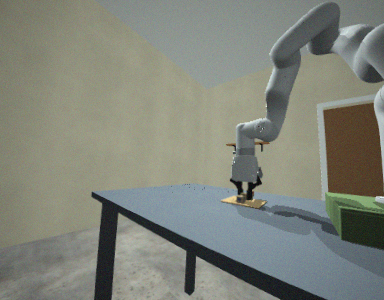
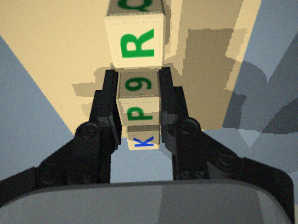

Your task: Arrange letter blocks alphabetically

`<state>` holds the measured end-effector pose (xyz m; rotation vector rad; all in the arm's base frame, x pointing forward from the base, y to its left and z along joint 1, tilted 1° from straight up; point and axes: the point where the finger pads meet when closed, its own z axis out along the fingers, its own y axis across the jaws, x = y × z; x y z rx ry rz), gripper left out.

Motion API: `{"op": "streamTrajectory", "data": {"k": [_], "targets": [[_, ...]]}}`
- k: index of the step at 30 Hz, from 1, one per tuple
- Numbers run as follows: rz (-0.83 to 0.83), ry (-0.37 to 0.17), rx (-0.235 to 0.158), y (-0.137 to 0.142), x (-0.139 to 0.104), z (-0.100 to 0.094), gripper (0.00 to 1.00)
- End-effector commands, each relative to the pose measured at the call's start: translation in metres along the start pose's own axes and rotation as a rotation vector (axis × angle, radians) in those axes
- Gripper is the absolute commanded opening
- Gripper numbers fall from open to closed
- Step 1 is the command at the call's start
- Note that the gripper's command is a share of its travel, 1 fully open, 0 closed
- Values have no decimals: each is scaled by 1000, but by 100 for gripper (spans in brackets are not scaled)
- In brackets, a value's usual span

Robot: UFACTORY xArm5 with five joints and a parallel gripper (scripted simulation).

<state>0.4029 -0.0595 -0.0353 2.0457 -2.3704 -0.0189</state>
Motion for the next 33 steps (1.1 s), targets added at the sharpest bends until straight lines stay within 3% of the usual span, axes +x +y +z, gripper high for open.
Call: {"op": "streamTrajectory", "data": {"k": [1,33], "targets": [[0,0,3,-1,0,0,21],[1,0,3,-1,0,4,21]]}}
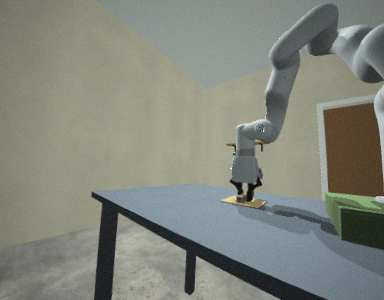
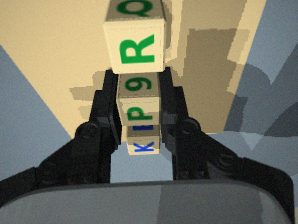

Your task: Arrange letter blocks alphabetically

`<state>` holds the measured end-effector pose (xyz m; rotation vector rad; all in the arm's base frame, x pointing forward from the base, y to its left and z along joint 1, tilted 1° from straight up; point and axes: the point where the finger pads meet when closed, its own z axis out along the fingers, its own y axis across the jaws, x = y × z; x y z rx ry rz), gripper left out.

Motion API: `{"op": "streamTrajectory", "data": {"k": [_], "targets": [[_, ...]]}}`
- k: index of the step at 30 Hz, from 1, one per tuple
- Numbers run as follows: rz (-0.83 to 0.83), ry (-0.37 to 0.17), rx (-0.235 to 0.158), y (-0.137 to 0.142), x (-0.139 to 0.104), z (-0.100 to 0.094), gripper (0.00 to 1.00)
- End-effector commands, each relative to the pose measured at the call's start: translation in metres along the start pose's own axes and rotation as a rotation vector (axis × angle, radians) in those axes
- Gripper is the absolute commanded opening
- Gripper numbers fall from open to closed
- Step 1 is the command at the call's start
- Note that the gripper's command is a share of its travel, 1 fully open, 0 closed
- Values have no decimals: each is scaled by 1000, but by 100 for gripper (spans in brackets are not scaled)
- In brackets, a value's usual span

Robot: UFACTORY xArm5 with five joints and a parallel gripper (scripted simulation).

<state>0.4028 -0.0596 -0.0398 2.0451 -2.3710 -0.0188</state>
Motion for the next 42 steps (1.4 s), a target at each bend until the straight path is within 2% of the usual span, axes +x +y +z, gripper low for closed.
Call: {"op": "streamTrajectory", "data": {"k": [1,21,22,24,25,30,31,35,36,42], "targets": [[0,0,3,-1,0,-1,21],[0,0,3,-1,0,-1,21],[0,0,3,-1,0,-1,26],[0,0,3,-1,0,-1,26],[0,0,3,-1,0,-1,30],[0,0,3,-1,0,-1,34],[0,0,3,-1,0,-1,38],[0,0,3,-1,0,-1,38],[0,0,3,-1,0,-1,42],[0,0,3,-1,0,-1,42]]}}
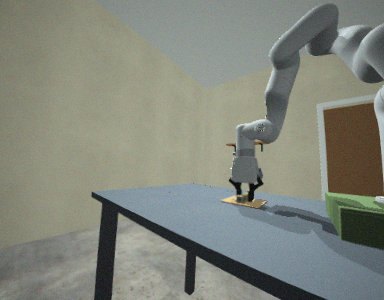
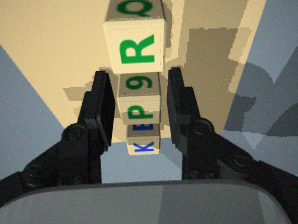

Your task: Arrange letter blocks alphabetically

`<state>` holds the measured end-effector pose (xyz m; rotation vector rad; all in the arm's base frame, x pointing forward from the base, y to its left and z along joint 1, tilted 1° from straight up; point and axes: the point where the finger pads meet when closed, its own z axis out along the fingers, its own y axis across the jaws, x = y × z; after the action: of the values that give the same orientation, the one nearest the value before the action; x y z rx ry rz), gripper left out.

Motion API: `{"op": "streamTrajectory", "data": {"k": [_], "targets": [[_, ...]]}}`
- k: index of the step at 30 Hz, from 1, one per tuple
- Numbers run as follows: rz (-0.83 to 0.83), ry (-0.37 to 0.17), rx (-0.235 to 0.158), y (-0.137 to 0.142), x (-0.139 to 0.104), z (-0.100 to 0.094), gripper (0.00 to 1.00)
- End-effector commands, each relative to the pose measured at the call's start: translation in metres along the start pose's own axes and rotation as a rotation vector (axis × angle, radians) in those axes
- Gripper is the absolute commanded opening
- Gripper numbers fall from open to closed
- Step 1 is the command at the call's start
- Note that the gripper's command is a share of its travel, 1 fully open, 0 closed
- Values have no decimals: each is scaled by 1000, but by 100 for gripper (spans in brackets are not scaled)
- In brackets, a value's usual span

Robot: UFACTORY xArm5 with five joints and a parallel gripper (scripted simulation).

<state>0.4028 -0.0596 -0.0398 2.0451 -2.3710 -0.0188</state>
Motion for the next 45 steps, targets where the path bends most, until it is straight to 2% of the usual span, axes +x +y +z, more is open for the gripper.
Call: {"op": "streamTrajectory", "data": {"k": [1,11,15,23,25,31,36,37,45], "targets": [[0,0,3,-1,0,-1,42],[0,0,3,-1,0,-8,42],[0,0,3,-1,0,-23,42],[0,0,3,-1,0,-67,42],[0,0,3,-1,0,-67,42],[0,0,3,-1,0,-87,42],[0,0,3,-1,0,-90,42],[0,0,3,-1,0,-90,100],[0,0,3,-1,0,-90,100]]}}
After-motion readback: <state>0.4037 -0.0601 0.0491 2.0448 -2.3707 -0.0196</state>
